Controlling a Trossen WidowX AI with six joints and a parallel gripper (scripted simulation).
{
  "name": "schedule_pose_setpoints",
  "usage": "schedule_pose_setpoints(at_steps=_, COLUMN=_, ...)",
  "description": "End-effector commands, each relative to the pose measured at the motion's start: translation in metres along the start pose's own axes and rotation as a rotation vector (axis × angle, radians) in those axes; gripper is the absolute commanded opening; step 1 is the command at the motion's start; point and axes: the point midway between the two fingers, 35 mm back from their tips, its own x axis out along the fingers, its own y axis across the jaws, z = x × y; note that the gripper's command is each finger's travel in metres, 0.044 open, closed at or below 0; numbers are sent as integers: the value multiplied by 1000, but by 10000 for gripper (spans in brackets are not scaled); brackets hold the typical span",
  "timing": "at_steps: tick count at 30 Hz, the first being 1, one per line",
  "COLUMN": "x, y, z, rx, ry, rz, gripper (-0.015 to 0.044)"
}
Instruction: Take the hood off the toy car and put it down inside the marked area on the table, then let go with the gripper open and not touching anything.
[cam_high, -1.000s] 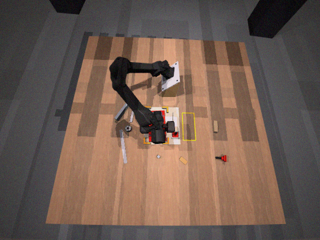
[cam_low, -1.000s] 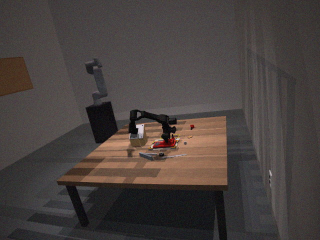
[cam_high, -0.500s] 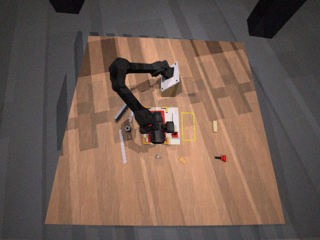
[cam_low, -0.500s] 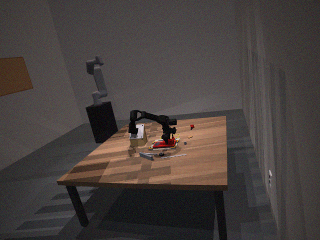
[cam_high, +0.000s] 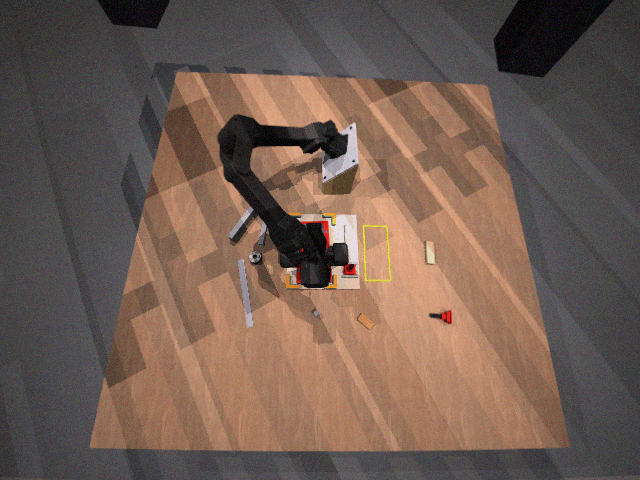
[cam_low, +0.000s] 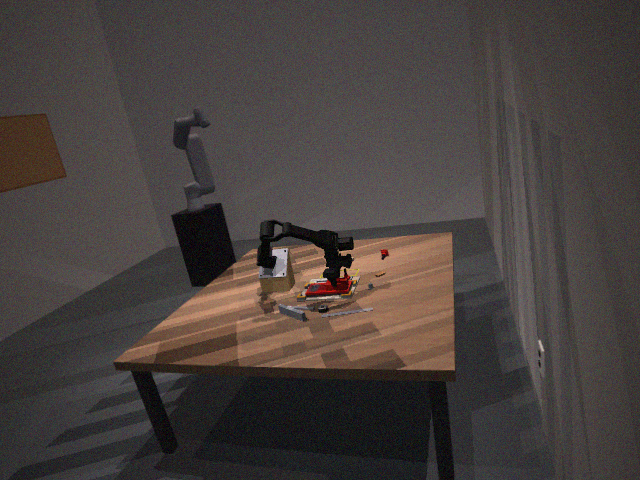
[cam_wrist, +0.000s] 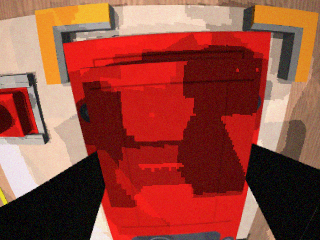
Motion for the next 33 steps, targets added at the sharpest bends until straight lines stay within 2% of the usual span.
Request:
schedule_pose_setpoints(at_steps=1, x=-1, y=0, z=0, rx=2, ry=0, rz=0, gripper=170)
schedule_pose_setpoints(at_steps=8, x=-5, y=0, z=0, rx=2, ry=0, rz=0, gripper=0)
schedule_pose_setpoints(at_steps=33, x=-22, y=0, z=0, rx=1, ry=0, rz=1, gripper=0)
